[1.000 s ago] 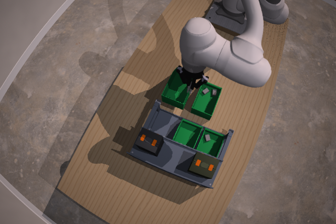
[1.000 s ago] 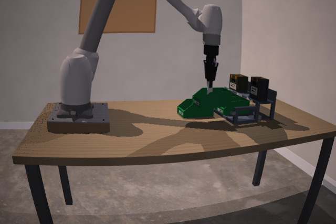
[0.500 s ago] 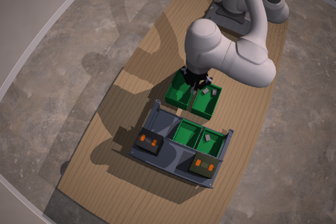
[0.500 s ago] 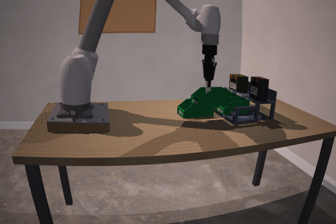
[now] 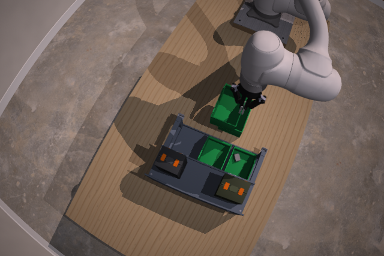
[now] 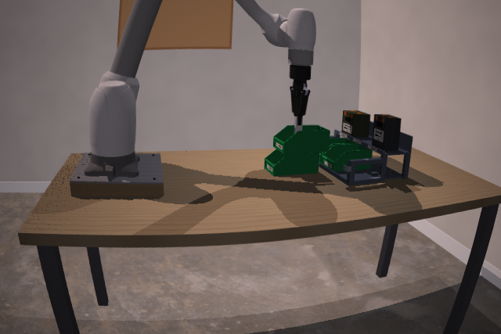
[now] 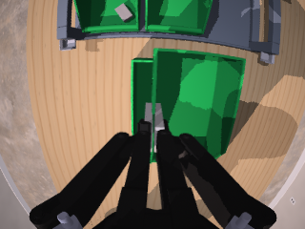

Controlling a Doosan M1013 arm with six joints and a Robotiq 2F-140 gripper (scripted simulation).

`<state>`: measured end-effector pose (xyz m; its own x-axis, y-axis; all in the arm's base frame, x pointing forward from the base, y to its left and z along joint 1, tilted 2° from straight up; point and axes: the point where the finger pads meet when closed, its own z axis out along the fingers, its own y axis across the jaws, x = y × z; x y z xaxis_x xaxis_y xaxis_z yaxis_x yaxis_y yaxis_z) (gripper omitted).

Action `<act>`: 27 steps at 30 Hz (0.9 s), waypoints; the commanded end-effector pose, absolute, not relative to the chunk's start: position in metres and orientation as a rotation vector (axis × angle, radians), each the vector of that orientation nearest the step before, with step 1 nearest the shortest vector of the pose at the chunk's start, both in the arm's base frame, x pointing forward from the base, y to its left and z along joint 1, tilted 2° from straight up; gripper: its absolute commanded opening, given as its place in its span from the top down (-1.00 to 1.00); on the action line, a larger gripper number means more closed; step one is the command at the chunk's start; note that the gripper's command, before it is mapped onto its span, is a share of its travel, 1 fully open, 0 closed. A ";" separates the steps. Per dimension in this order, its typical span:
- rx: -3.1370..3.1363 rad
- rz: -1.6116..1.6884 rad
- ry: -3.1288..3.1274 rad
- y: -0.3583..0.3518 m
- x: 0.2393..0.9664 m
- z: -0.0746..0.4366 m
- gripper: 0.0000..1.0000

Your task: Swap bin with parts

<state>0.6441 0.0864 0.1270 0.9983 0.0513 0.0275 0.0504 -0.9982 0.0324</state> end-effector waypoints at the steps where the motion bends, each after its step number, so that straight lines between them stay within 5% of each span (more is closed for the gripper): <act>1: 3.108 0.044 0.078 0.112 0.640 0.126 0.80; 27: 3.108 0.044 0.078 0.251 0.618 0.121 0.80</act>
